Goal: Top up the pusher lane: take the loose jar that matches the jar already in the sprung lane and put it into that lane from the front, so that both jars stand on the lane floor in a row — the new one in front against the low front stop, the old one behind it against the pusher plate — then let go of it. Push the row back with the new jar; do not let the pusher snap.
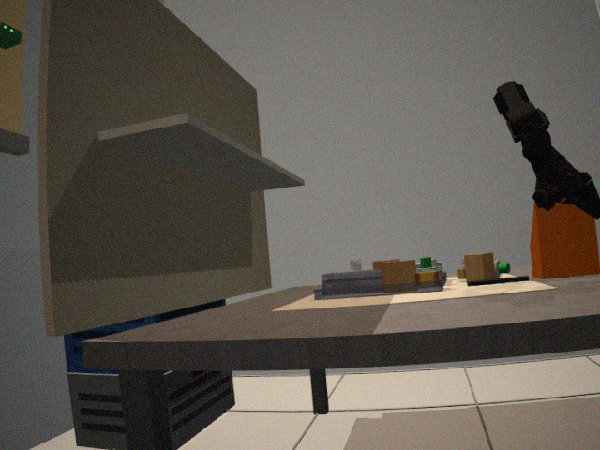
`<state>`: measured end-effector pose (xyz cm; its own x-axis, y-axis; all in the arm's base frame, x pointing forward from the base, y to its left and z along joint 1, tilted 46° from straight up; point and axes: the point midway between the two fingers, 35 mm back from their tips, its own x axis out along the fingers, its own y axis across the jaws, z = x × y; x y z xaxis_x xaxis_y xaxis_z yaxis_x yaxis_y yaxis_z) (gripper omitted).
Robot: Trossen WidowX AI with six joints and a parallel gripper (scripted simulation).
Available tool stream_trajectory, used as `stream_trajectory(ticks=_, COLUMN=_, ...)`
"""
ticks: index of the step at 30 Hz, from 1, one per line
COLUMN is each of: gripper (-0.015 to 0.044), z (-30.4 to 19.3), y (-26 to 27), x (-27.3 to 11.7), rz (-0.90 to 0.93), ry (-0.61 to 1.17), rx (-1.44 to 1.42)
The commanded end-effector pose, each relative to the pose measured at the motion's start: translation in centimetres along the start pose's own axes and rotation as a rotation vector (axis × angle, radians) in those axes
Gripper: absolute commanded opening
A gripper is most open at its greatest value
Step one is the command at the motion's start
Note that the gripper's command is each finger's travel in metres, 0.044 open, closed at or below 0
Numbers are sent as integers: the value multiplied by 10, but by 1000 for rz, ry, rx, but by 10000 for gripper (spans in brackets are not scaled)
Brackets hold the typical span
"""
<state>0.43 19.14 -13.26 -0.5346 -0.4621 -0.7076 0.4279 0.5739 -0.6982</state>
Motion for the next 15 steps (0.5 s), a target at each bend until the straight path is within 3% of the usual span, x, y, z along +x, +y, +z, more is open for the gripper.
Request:
stream_trajectory(ticks=1, gripper=426, z=1, y=1, x=-2, rz=5, ry=-2, rx=-3)
stream_trajectory(ticks=8, gripper=440, z=70, y=9, x=-70, rz=166, ry=-132, rx=-102)
stream_trajectory(ticks=15, gripper=440, z=164, y=-18, x=-133, rz=245, ry=-332, rx=-143)
